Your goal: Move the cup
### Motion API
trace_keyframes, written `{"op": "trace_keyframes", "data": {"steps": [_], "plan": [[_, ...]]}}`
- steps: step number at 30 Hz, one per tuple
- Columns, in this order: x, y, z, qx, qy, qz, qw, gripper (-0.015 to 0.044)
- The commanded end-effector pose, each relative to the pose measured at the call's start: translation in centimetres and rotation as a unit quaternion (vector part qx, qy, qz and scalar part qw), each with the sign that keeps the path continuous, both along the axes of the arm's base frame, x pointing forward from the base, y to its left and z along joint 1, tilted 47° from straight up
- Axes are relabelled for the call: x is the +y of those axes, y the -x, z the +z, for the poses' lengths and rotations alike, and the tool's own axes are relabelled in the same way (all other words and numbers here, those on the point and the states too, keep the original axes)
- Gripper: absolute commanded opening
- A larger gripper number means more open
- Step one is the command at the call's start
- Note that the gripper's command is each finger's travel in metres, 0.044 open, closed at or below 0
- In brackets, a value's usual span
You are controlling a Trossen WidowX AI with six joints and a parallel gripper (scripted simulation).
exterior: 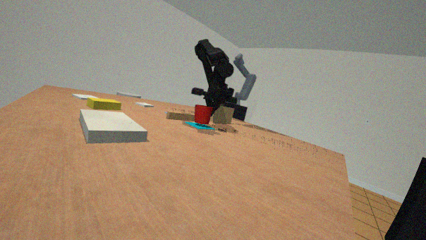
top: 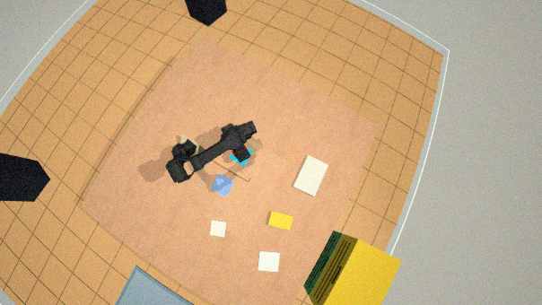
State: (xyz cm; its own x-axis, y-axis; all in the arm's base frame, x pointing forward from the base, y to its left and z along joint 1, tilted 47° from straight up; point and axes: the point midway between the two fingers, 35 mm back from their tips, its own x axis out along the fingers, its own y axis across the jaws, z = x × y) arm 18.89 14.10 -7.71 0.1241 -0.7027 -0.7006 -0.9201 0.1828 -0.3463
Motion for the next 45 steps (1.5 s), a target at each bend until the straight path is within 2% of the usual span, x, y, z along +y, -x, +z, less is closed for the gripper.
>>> {"op": "trace_keyframes", "data": {"steps": [1,16,21,45], "plan": [[-0.5,0.0,-0.4,0.001,0.003,0.002,1.0,0.0],[-0.4,0.0,-0.3,0.0,0.001,0.0,1.0,0.0],[-0.4,0.0,-0.3,0.0,0.001,0.0,1.0,0.0128],[1.5,0.3,1.5,0.001,0.001,0.001,1.0,0.0128]]}}
